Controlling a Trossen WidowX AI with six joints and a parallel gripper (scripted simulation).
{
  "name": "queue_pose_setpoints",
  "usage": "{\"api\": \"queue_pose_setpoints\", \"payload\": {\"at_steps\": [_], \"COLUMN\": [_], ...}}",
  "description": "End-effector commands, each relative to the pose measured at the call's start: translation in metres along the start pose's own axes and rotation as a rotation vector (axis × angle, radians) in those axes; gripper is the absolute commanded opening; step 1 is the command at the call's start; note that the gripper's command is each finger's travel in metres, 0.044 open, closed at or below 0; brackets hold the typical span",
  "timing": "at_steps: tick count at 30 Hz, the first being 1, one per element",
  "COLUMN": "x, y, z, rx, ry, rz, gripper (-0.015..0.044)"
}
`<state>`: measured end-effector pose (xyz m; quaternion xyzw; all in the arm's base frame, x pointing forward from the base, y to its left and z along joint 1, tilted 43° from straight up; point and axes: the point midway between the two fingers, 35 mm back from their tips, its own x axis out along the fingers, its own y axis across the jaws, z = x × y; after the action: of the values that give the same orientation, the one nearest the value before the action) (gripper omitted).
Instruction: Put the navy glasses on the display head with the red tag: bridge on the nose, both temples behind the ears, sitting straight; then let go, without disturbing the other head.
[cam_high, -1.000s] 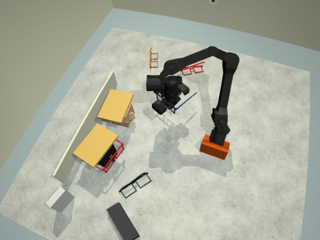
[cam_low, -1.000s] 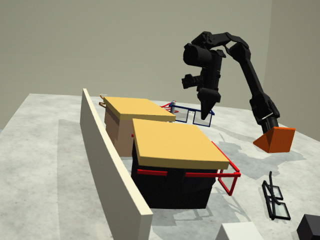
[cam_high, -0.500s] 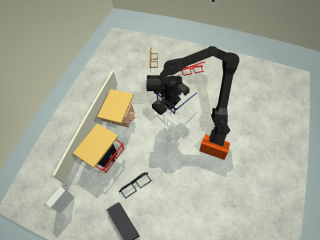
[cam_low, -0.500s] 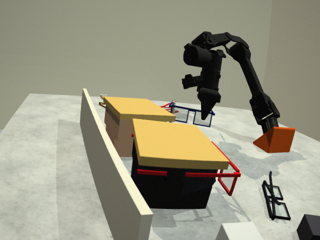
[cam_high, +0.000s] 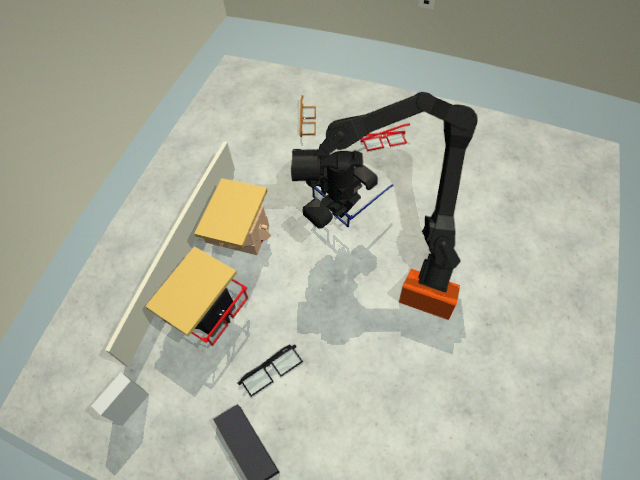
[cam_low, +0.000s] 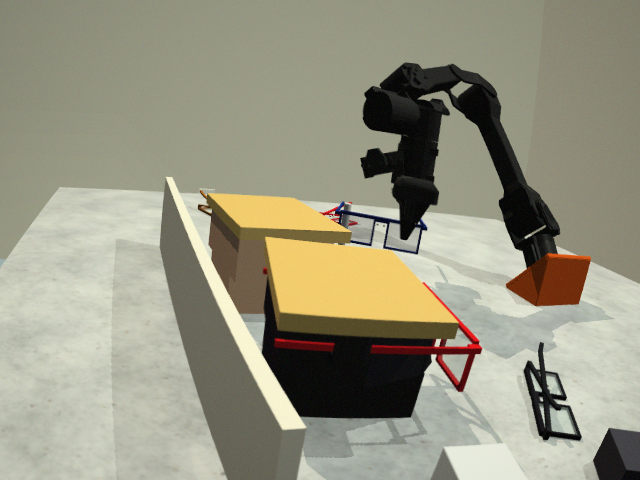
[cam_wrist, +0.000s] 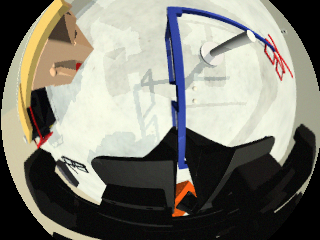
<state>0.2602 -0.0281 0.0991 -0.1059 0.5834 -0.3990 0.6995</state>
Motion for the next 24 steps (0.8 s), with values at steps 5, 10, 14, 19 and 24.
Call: {"api": "queue_pose_setpoints", "payload": {"at_steps": [5,10,14,19,24], "x": [-0.008,-0.028,-0.045,-0.06,-0.063], "y": [0.001,0.002,0.002,0.001,-0.002], "z": [0.005,0.007,0.008,0.008,0.008], "rx": [-0.001,-0.002,-0.002,-0.002,-0.047], "ry": [-0.001,0.0,0.001,0.001,-0.002], "rz": [0.005,0.007,0.007,0.005,0.018], "gripper": [0.0,0.0,0.0,0.0,0.0]}}
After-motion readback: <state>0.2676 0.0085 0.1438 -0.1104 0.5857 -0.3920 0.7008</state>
